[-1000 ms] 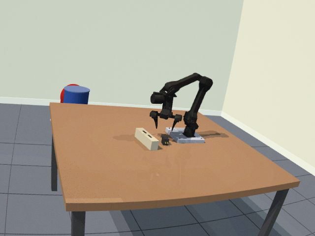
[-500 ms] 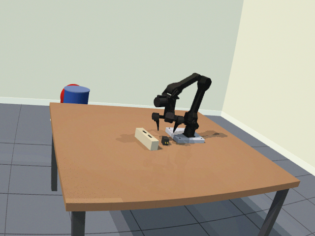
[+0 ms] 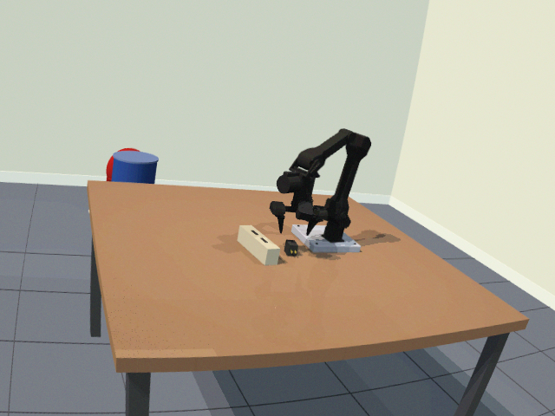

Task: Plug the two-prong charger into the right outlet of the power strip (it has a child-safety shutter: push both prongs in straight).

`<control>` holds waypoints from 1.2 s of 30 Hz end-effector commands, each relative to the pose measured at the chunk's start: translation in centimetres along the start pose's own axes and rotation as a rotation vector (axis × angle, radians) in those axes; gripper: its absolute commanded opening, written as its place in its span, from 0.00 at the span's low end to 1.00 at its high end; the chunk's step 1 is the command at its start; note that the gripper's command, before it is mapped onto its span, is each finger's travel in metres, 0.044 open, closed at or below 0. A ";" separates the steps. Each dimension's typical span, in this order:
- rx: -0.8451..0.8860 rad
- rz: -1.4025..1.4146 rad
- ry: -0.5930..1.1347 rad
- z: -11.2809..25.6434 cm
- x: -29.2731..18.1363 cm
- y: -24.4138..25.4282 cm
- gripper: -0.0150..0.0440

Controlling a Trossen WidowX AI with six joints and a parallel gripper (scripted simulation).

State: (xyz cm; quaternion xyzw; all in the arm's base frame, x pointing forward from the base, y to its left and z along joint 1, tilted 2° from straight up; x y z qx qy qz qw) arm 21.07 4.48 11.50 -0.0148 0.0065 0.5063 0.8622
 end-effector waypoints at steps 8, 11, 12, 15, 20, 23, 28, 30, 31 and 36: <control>-0.007 0.009 0.002 -1.3 0.2 -0.1 1.00; -0.007 0.009 0.002 -1.6 0.2 -0.1 1.00; -0.007 0.009 0.002 -1.7 0.2 -0.1 1.00; -0.007 0.009 0.002 -2.2 0.3 -0.1 1.00; -0.007 0.009 0.002 -3.0 0.4 -0.1 1.00; -0.007 0.009 0.002 -3.5 0.4 -0.1 1.00; -0.007 0.009 0.002 -4.2 0.5 -0.1 1.00; -0.007 0.009 0.002 -4.6 0.5 -0.1 1.00; -0.007 0.009 0.002 -4.7 0.5 -0.1 1.00; -0.007 0.009 0.002 -5.5 0.5 -0.1 1.00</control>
Point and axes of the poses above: the point midway between the two fingers, 35 mm back from their tips, its own z axis back along the fingers, its own y axis across the jaws, x = y × z, the point moved 3 cm from there along z, back along the fingers, and after that the axes turned 11 degrees about -z, right-handed, at the moved point
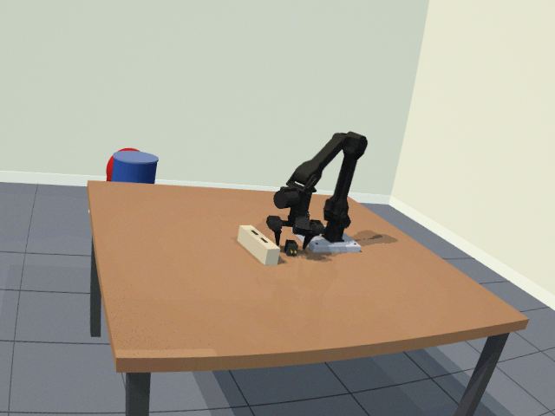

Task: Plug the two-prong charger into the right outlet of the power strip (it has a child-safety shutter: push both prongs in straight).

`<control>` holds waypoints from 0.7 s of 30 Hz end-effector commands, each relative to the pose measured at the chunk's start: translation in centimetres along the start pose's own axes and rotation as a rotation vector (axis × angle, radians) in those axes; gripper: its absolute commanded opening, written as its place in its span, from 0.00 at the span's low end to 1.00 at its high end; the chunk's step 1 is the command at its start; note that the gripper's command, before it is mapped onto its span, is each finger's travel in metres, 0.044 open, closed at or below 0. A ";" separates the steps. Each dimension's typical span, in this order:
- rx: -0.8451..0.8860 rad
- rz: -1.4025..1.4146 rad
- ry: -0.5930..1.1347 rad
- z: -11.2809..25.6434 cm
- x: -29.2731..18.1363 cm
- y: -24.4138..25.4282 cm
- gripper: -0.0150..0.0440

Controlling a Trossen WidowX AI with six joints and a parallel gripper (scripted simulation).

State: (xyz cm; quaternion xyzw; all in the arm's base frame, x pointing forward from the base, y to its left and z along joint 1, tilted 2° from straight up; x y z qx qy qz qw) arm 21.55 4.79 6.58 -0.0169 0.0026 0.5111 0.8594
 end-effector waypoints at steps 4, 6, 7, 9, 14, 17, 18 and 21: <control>0.001 -0.003 0.007 -1.1 -0.1 0.2 1.00; 0.001 -0.003 0.007 -1.1 -0.1 0.2 1.00; 0.002 0.000 0.001 -0.8 0.0 0.1 0.96; 0.002 0.000 0.001 -0.8 0.0 0.1 0.87; 0.002 0.000 0.001 -0.8 0.0 0.1 0.64; 0.002 0.000 0.001 -0.8 0.0 0.1 0.51; 0.002 0.000 0.001 -0.8 0.0 0.1 0.47; 0.002 0.000 0.001 -0.8 0.0 0.1 0.43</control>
Point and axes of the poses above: the point midway between the two fingers, 35 mm back from their tips, its own z axis back along the fingers, its own y axis across the jaws, x = y × z, the point moved 3 cm from there along z, back along the fingers, and after that the axes turned 11 degrees about -z, right-handed, at the moved point
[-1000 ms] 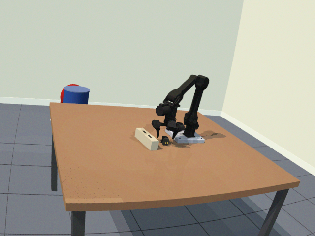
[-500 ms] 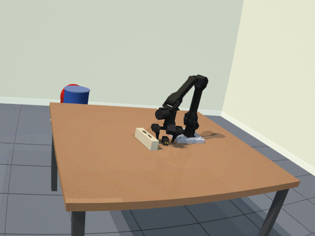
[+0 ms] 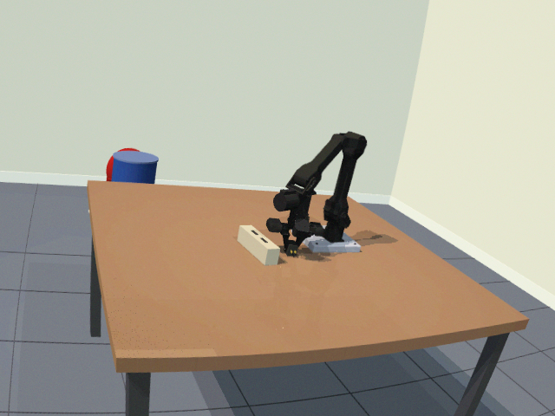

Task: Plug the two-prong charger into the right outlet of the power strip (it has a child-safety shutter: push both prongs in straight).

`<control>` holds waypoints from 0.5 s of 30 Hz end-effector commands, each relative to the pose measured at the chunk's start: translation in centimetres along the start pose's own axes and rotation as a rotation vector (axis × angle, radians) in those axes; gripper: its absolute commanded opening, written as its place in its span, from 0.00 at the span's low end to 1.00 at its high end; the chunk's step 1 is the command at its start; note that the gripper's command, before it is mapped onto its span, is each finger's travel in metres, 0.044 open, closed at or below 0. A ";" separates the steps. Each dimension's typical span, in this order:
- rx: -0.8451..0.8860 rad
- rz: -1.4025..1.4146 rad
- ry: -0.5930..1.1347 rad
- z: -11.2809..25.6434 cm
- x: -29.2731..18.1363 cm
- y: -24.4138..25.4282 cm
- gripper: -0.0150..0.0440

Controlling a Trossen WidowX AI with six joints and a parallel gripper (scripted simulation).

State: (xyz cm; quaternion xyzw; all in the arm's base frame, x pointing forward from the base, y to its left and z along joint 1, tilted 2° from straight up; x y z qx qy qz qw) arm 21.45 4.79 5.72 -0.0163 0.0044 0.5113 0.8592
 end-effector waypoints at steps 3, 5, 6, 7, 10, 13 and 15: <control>-0.001 0.000 -0.001 0.0 0.0 0.0 0.40; -0.001 0.000 -0.001 0.3 0.0 -0.1 0.31; -0.001 0.000 -0.001 0.5 0.0 -0.1 0.26; -0.001 0.000 0.000 0.7 0.0 -0.1 0.25; -0.002 -0.001 0.001 1.9 -0.1 -0.1 0.25; -0.002 -0.002 0.002 3.3 -0.3 0.0 0.25; -0.002 -0.002 0.003 4.3 -0.5 0.0 0.25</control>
Point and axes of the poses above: the point midway between the two fingers, 35 mm back from their tips, its own z axis back along the fingers, its own y axis across the jaws, x = y × z, the point moved 3 cm from there along z, back along the fingers, and after that the axes turned 11 degrees about -z, right-handed, at the moved point
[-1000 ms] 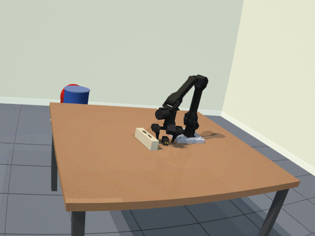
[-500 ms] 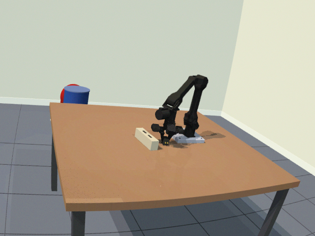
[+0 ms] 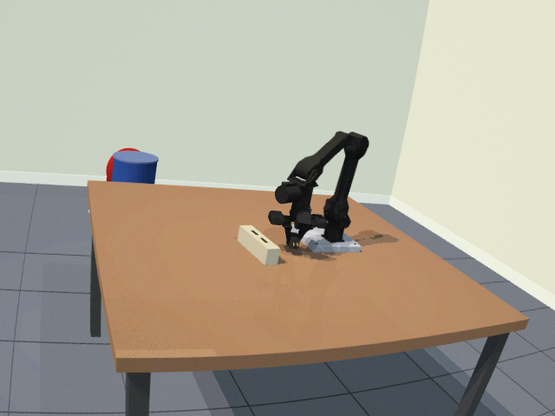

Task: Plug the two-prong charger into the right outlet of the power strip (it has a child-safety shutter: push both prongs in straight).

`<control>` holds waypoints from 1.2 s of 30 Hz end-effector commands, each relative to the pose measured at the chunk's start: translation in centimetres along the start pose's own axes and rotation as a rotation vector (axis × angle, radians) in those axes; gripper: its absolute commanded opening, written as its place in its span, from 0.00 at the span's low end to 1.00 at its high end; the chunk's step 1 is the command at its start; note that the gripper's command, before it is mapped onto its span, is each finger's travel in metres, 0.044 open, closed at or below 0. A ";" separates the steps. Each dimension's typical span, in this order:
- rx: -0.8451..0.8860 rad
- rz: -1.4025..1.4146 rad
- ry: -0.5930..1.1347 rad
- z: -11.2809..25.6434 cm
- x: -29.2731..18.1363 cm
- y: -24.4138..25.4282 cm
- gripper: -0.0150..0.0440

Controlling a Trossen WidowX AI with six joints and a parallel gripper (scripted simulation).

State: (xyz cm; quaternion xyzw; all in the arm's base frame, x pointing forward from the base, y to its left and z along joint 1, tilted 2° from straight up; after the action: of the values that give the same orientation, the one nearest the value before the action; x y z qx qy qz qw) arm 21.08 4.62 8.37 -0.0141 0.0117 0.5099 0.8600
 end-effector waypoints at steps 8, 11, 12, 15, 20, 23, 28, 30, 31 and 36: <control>-0.012 -0.019 -0.006 2.7 -0.5 0.0 0.25; -0.009 -0.065 -0.007 2.5 -0.6 -0.1 0.25; -0.008 -0.084 -0.007 2.4 -0.7 -0.1 0.25; -0.004 -0.142 -0.008 2.2 -0.8 -0.3 0.25; 0.003 -0.238 -0.009 1.8 -1.1 -0.5 0.25; 0.007 -0.296 -0.009 1.6 -1.3 -0.7 0.25; 0.013 -0.392 -0.010 1.2 -1.6 -0.9 0.25; 0.016 -0.430 -0.010 1.1 -1.8 -1.0 0.25; 0.017 -0.449 -0.010 1.0 -1.8 -1.1 0.25; 0.024 -0.545 -0.010 0.6 -2.2 -1.3 0.25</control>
State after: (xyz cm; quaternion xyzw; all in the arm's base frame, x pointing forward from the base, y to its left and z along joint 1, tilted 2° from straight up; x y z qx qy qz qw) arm 21.23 2.37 9.39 -0.0079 0.0074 0.2876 0.9577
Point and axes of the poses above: the point midway between the two fingers, 35 mm back from their tips, its own z axis back along the fingers, its own y axis across the jaws, x = y × z, the point moved 3 cm from there along z, back along the fingers, and after that the axes turned 11 degrees about -z, right-handed, at the moved point
